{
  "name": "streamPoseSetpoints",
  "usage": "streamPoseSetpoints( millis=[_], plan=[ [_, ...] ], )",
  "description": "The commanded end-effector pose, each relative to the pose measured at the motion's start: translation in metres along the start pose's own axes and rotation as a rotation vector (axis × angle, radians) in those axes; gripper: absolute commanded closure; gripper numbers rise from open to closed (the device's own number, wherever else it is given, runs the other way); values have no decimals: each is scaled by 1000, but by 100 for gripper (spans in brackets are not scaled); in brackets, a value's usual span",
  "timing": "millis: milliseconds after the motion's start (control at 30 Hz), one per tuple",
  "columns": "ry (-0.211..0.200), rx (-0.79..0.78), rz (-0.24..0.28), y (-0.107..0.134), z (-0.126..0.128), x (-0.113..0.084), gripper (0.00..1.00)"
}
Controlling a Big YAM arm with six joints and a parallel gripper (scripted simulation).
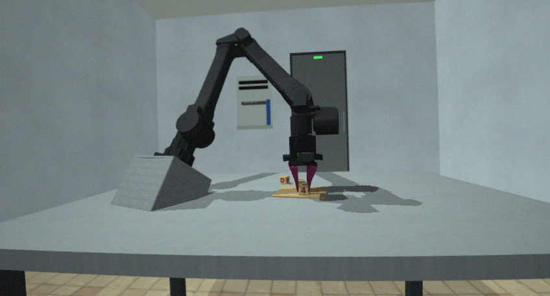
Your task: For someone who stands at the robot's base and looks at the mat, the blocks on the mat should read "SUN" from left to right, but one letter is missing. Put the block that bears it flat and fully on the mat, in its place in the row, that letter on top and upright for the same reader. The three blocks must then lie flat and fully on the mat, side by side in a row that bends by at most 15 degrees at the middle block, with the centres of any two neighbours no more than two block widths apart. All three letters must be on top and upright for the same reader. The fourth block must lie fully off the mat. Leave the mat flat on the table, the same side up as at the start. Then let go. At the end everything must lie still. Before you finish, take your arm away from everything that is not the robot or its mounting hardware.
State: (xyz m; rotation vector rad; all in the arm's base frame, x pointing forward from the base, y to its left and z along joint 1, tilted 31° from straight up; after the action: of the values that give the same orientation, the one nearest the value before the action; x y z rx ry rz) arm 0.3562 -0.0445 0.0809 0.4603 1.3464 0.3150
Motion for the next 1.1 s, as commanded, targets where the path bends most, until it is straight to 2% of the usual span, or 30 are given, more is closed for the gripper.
streamPoseSetpoints(
  millis=[0,100,133,300,433,767,800,1067],
  plan=[
    [-13,-10,-6,-4,7,-2,76],
    [-13,-10,-6,-4,7,-2,76],
    [-13,-10,-6,-4,7,-2,73],
    [-13,-10,-6,-4,7,-2,69],
    [-13,-10,-6,-4,7,-2,61],
    [-13,-10,-6,-4,7,-2,61],
    [-13,-10,-6,-4,7,-2,56],
    [-13,-10,-6,-4,7,-2,56]
  ],
)
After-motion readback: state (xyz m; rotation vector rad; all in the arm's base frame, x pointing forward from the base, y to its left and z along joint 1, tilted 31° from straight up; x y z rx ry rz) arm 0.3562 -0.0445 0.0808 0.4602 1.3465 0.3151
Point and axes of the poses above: the point where the finger pads meet when closed, its own x axis out along the fingers, its own z axis across the jaws, y = z × x, the point moved 8 cm from there along -x, back along the fingers, and after that the axes turned 9 degrees about x, right-handed, at the moved point
